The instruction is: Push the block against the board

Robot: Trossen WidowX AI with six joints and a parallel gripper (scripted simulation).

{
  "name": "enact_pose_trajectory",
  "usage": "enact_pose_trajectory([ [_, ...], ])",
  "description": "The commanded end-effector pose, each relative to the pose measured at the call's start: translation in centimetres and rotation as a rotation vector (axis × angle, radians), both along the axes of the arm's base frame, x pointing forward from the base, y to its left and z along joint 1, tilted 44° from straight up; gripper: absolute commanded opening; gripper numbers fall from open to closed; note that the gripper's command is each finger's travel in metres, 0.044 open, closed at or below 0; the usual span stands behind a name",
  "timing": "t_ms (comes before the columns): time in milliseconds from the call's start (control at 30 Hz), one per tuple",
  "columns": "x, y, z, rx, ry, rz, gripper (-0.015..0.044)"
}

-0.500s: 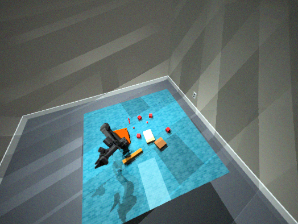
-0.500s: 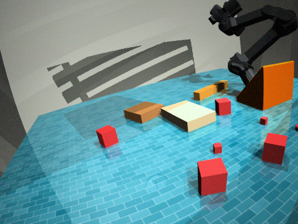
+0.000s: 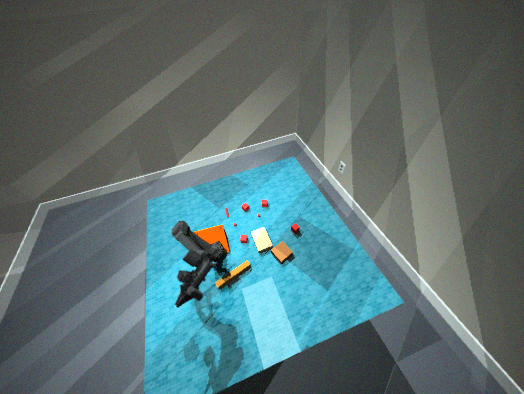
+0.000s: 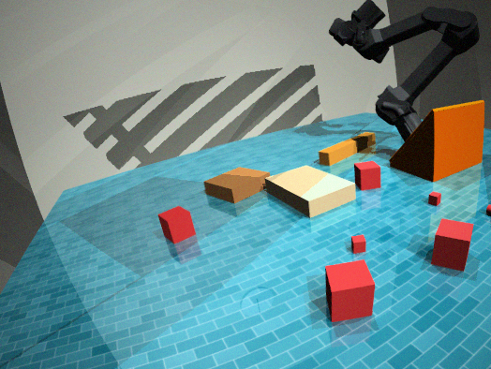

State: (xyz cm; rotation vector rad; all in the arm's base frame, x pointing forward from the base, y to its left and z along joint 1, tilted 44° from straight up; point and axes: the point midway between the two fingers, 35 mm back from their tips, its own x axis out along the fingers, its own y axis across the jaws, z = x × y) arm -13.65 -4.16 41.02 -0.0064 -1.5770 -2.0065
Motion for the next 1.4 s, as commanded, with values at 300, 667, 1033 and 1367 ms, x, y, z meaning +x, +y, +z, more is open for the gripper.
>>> enact_pose_trajectory([
  [300,5.3,-7.6,2.8,0.206,0.237,0.174,0.0],
  [667,12.4,-14.3,3.3,0.41,0.43,0.368,0.0],
  [1033,21.7,-19.5,1.2,0.632,0.655,0.576,0.0],
  [1367,30.7,-21.4,-2.7,0.818,0.871,0.763,0.0],
])
